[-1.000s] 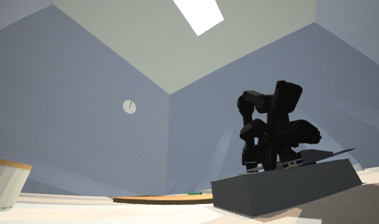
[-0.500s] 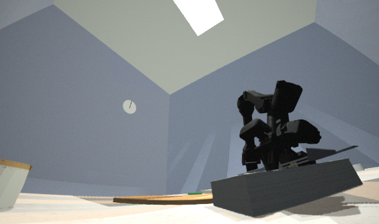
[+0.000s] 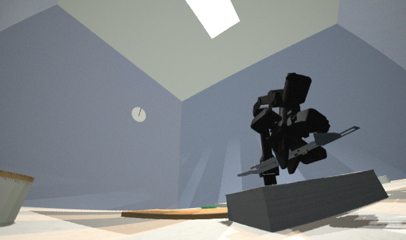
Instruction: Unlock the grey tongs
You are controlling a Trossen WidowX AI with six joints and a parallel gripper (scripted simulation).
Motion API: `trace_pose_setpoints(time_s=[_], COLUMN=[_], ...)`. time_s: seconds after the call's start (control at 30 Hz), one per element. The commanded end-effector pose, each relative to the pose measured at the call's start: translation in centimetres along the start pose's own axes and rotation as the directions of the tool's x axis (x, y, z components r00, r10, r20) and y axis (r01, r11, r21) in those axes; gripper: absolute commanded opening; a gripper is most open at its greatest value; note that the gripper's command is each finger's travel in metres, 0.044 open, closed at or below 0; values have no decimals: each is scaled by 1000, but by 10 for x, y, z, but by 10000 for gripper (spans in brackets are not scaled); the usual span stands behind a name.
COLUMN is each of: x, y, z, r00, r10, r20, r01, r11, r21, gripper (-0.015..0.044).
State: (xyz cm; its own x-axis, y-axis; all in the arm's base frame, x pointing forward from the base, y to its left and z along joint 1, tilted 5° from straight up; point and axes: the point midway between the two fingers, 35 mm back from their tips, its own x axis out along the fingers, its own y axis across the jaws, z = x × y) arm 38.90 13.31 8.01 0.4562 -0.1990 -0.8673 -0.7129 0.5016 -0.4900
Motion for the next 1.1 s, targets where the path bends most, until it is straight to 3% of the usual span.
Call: trace_pose_setpoints(time_s=[0.0,0.4,1.07], x=[-22,-21,-19], y=[-14,-14,-7], z=[3,4,7], r00=[1000,1000,924], r10=[-14,5,383], r20=[24,23,16], r01=[14,-6,-379], r11=[1000,1000,906], r21=[8,14,190], gripper=[-150,-150,-150])
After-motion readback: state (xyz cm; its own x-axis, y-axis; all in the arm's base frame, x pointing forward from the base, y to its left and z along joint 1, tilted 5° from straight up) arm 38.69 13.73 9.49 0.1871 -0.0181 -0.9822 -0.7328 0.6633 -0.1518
